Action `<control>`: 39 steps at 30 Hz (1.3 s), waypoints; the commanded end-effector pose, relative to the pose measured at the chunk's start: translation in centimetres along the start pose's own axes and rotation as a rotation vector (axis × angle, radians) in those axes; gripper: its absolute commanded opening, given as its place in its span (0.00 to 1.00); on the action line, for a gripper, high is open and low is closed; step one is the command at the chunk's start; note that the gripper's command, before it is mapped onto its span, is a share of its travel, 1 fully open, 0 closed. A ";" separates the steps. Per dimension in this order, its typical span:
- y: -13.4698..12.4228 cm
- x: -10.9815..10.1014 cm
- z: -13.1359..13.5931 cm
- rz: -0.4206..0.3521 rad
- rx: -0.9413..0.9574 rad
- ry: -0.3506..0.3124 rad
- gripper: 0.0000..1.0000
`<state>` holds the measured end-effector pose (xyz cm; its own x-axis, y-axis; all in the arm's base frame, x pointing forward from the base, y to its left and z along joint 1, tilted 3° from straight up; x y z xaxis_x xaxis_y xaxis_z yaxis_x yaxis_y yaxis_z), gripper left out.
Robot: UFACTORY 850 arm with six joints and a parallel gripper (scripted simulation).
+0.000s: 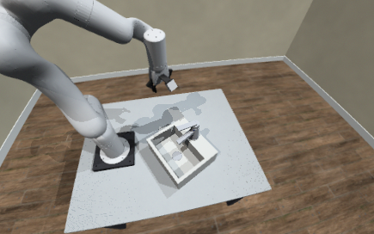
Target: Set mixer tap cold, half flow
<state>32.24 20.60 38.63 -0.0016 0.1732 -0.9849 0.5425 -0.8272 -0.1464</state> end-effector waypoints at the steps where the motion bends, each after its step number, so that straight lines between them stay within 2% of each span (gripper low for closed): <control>1: 0.0 -0.1 -0.1 0.000 0.000 0.002 1.00; 21: 0.3 -0.1 -0.1 0.003 0.025 0.002 1.00; 29: 4.5 -0.7 -0.5 0.042 0.362 0.006 1.00; 34: 5.6 -0.8 -0.5 0.051 0.443 0.009 1.00; 37: 7.9 -1.1 -0.5 0.072 0.625 0.016 1.00; 39: 7.9 -1.1 -0.5 0.072 0.625 0.016 1.00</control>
<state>35.87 15.57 38.55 0.0234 0.1394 -0.9900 0.0895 -0.9865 -0.1368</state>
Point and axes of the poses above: the point where the finger pads meet when closed, its own x axis out along the fingers, its own z axis across the jaws, y = z × x, the point moved 3 cm from there along -x, back along the fingers, and after that the axes turned 8 degrees about x, right-handed, at the moved point
